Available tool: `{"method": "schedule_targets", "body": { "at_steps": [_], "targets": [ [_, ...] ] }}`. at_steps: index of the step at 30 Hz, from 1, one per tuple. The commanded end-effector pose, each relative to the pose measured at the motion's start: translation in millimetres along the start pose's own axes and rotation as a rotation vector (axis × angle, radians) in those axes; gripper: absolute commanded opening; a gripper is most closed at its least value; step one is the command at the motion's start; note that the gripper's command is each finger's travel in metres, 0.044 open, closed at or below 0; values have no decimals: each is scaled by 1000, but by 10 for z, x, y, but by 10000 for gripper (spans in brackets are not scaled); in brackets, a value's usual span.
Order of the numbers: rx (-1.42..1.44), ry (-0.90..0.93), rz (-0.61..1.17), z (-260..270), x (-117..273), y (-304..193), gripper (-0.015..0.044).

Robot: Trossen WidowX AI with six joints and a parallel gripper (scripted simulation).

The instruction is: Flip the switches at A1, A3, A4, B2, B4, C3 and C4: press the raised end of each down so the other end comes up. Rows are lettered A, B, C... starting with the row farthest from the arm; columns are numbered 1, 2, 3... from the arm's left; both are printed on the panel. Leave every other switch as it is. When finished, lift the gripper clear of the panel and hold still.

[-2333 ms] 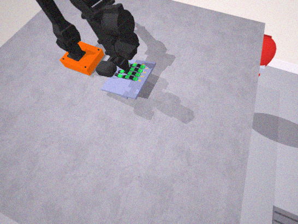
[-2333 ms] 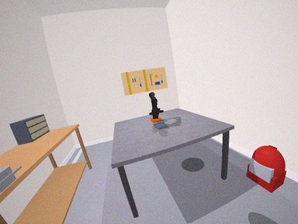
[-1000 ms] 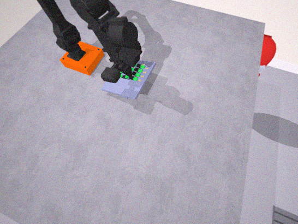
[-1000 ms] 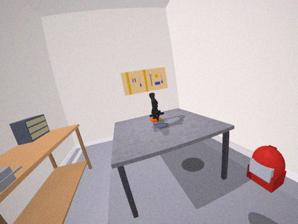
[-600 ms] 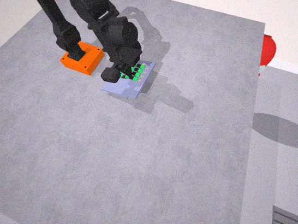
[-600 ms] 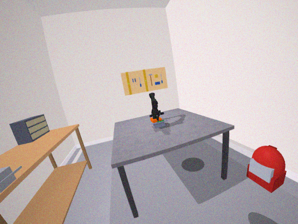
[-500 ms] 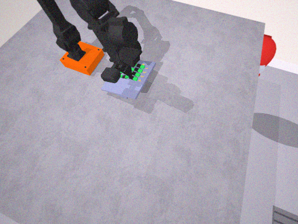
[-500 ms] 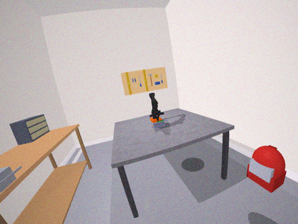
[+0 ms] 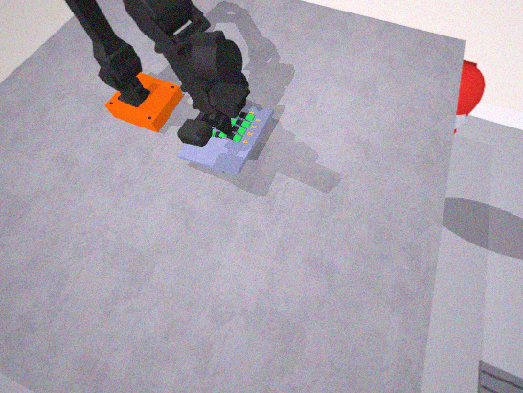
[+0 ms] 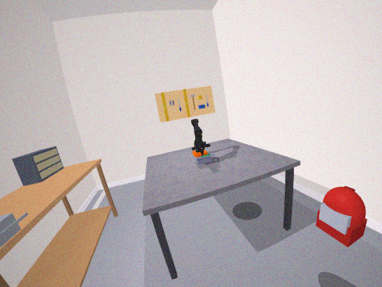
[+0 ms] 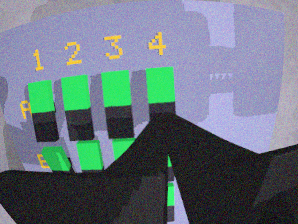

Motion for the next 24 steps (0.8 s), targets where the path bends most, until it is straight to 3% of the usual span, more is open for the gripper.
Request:
{"method": "schedule_targets", "body": {
  "at_steps": [1,24],
  "targets": [
    [-3,1,1,2,-14,-5,0],
    [-3,1,1,2,-45,-6,0]
  ]
}}
Point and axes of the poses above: the point midway between the two fingers, 35 mm back from their tips, its own x axis back along the fingers, its own z axis across the jaws, y = z × x, the point moved 9 cm from there along x, back along the fingers, and after that the axes turned 7 degrees about x, right-handed, at the moved point
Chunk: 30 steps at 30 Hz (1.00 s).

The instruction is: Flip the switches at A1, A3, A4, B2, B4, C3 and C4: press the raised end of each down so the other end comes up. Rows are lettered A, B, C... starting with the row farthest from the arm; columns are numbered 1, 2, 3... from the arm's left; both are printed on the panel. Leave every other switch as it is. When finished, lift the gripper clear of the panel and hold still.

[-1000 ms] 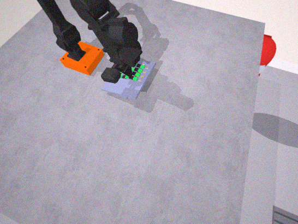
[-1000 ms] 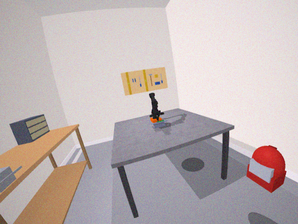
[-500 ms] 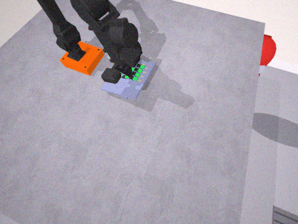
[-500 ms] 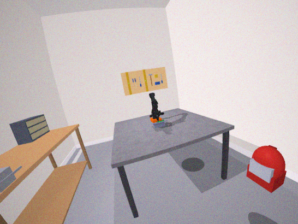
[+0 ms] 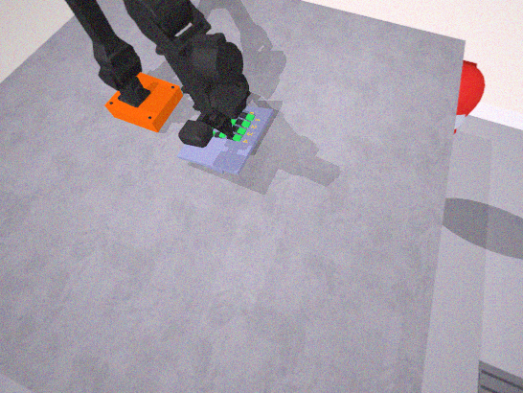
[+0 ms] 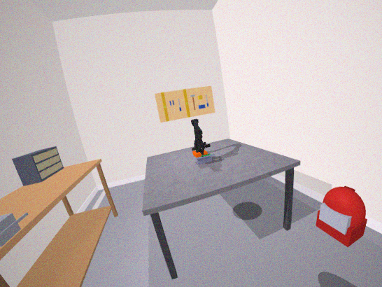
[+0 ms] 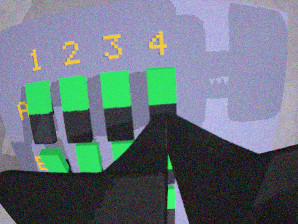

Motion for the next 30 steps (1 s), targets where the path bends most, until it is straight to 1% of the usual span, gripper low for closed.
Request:
{"method": "schedule_targets", "body": {
  "at_steps": [1,7,8,11,13,18,23,30],
  "targets": [
    [-4,0,-1,1,-14,-3,0],
    [1,0,-1,-2,17,7,0],
    [1,-1,2,-5,94,20,0],
    [-1,1,21,-9,526,51,0],
    [-4,3,27,-6,632,48,0],
    [-4,4,27,18,633,36,0],
    [-6,8,30,470,641,-274,0],
    [-6,8,28,488,621,-291,0]
  ]
}}
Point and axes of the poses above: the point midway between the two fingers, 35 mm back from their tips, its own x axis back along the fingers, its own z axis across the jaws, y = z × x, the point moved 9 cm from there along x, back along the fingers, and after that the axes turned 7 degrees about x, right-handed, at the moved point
